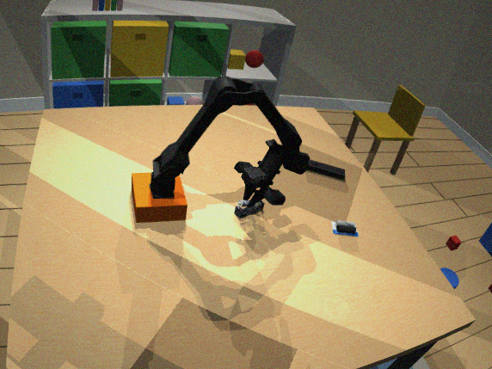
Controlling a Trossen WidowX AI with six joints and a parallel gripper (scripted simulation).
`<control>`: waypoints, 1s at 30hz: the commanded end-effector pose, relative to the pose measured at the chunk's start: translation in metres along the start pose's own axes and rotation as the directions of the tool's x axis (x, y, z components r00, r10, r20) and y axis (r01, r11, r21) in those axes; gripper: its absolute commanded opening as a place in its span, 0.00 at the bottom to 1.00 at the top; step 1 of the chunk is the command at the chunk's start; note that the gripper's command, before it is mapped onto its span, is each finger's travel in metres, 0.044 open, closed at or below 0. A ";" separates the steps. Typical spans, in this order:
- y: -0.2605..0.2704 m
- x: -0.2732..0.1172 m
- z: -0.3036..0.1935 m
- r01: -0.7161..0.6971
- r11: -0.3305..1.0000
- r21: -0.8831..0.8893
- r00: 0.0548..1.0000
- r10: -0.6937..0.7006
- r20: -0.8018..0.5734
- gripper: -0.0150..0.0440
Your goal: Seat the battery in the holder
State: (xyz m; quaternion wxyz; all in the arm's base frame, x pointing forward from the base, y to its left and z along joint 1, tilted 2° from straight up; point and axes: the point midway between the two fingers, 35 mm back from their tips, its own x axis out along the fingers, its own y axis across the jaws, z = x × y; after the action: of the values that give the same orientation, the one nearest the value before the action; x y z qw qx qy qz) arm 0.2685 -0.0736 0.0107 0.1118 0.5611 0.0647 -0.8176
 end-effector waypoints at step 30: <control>0.001 0.004 -0.017 0.007 1.000 0.008 0.992 -0.008 0.129 0.35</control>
State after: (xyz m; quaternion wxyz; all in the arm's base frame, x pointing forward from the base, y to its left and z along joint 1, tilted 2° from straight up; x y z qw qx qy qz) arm 0.2792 -0.0716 0.0011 0.1127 0.5052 0.0582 -0.8536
